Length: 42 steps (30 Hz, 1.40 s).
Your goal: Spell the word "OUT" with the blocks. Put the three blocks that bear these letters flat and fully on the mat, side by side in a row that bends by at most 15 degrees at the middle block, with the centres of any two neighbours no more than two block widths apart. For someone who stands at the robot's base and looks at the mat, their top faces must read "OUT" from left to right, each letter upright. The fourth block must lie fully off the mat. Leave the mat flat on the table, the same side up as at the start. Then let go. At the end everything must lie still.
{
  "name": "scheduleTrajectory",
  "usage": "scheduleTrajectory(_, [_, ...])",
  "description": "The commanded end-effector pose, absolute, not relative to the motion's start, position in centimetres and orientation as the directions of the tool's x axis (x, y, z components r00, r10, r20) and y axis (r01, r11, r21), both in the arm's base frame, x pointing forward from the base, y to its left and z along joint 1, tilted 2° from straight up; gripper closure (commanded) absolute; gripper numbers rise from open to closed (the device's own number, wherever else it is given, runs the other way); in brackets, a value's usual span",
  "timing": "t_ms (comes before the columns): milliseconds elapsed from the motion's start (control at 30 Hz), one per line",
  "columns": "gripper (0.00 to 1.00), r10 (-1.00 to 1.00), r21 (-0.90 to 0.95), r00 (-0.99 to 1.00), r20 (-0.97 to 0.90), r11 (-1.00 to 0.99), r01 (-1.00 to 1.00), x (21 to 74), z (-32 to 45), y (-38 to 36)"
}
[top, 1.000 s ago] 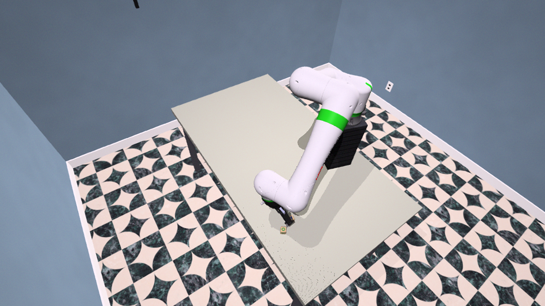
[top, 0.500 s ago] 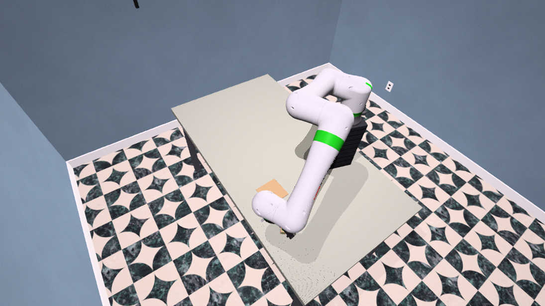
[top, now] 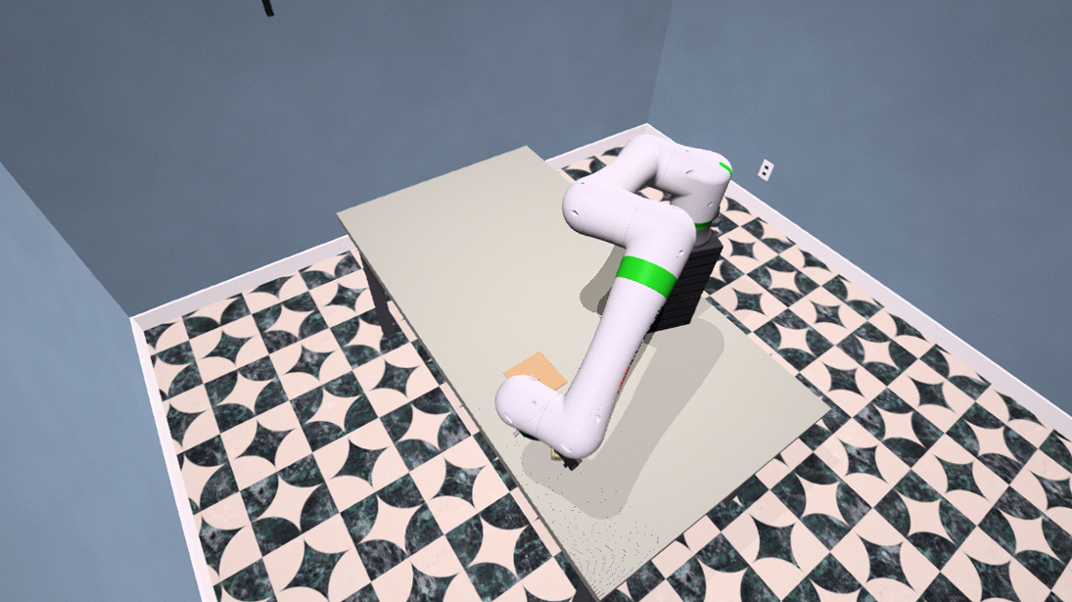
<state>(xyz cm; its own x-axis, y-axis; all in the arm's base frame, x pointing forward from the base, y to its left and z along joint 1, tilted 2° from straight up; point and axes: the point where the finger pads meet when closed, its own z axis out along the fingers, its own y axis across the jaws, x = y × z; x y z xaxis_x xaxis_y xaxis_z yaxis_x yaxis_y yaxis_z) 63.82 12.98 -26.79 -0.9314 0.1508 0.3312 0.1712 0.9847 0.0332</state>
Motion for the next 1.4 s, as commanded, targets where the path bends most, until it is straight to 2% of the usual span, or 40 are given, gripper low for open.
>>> scheduleTrajectory(0, [0.0,0.151,0.033,-0.932,0.331,0.985,0.171,63.84,-26.76,12.98])
scheduleTrajectory(1367, [0.0,0.11,0.047,-0.939,0.325,0.99,0.132,64.0,-25.97,12.92])
